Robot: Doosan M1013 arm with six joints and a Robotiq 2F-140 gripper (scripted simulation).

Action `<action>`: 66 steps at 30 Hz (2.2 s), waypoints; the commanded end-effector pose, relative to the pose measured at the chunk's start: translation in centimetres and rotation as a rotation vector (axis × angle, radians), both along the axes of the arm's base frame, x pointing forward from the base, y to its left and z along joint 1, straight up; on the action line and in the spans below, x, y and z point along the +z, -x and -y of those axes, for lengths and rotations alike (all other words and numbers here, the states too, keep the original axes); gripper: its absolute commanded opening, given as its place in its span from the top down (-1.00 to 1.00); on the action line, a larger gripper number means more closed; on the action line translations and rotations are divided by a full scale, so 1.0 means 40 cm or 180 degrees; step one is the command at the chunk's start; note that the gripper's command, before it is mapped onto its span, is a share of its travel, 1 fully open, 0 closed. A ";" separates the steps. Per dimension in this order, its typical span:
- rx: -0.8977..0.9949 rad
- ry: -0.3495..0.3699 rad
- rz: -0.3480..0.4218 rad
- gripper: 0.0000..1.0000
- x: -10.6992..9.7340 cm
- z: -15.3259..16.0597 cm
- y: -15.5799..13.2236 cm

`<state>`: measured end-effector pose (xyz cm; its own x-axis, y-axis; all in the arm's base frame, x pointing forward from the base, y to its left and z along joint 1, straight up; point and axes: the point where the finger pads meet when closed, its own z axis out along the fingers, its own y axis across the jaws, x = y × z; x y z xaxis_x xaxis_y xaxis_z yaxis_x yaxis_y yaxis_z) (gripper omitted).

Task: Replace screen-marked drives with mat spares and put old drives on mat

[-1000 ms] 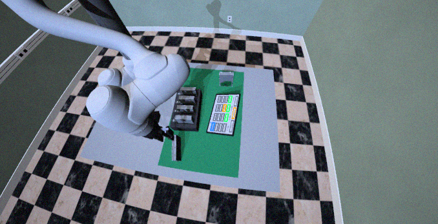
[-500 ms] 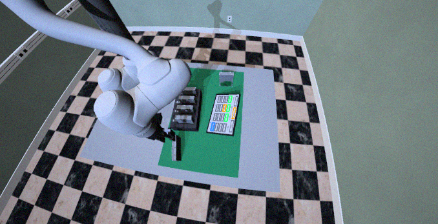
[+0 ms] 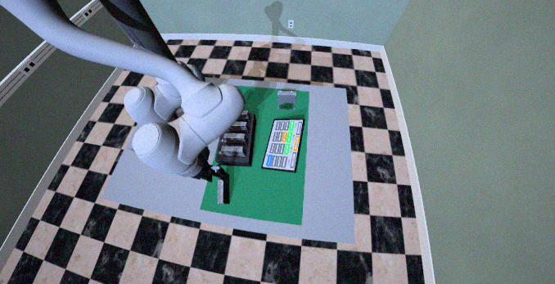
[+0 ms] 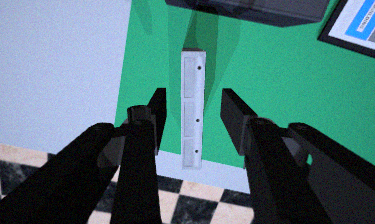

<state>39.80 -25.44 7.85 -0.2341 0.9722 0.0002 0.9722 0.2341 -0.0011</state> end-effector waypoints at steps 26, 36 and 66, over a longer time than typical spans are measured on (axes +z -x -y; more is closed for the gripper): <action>0.0000 0.0001 0.0003 0.20 -0.073 0.000 -0.001; 0.0000 0.0001 0.0003 0.20 -0.073 0.000 -0.001; 0.0000 0.0001 0.0003 0.20 -0.118 0.000 -0.001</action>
<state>39.81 -25.43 3.30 -0.2341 0.9722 0.0001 0.9722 0.2341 -0.0010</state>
